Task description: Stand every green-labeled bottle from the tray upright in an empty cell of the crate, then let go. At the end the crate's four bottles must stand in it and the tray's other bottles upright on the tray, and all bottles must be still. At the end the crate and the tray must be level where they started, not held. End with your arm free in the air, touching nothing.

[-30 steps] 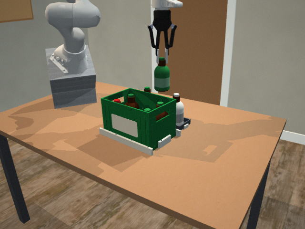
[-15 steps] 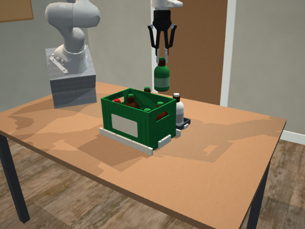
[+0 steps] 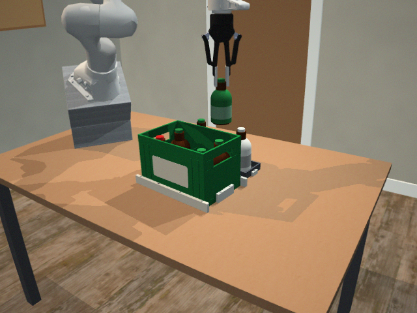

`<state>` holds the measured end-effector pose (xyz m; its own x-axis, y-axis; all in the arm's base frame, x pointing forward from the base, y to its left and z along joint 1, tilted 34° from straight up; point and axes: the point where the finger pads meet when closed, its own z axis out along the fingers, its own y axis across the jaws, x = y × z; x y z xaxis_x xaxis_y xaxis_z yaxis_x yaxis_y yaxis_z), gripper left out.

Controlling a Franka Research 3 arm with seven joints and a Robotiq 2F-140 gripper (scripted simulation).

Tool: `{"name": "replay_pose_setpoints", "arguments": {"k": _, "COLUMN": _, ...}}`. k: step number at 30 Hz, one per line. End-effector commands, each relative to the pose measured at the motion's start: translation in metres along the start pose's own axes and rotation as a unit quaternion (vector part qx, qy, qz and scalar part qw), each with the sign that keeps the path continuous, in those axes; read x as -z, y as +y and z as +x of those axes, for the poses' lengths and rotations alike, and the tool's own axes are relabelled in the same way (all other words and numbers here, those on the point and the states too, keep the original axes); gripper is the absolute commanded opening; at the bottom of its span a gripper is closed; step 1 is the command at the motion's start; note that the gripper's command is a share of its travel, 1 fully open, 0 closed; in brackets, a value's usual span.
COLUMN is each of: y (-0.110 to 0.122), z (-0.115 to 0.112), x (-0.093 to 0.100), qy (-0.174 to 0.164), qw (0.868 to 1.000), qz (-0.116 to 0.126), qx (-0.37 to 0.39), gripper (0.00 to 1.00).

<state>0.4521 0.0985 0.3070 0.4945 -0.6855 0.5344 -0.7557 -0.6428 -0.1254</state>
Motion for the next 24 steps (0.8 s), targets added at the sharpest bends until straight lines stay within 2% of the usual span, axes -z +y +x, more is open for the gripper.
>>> {"name": "replay_pose_setpoints", "arguments": {"k": 1, "y": -0.0036, "z": 0.0014, "x": 0.0044, "qy": 0.003, "qw": 1.0, "qz": 0.005, "qx": -0.001, "gripper": 0.0}}
{"name": "replay_pose_setpoints", "arguments": {"k": 24, "y": -0.0034, "z": 0.0013, "x": 0.013, "qy": 0.003, "qw": 1.0, "qz": 0.005, "qx": -0.001, "gripper": 0.0}}
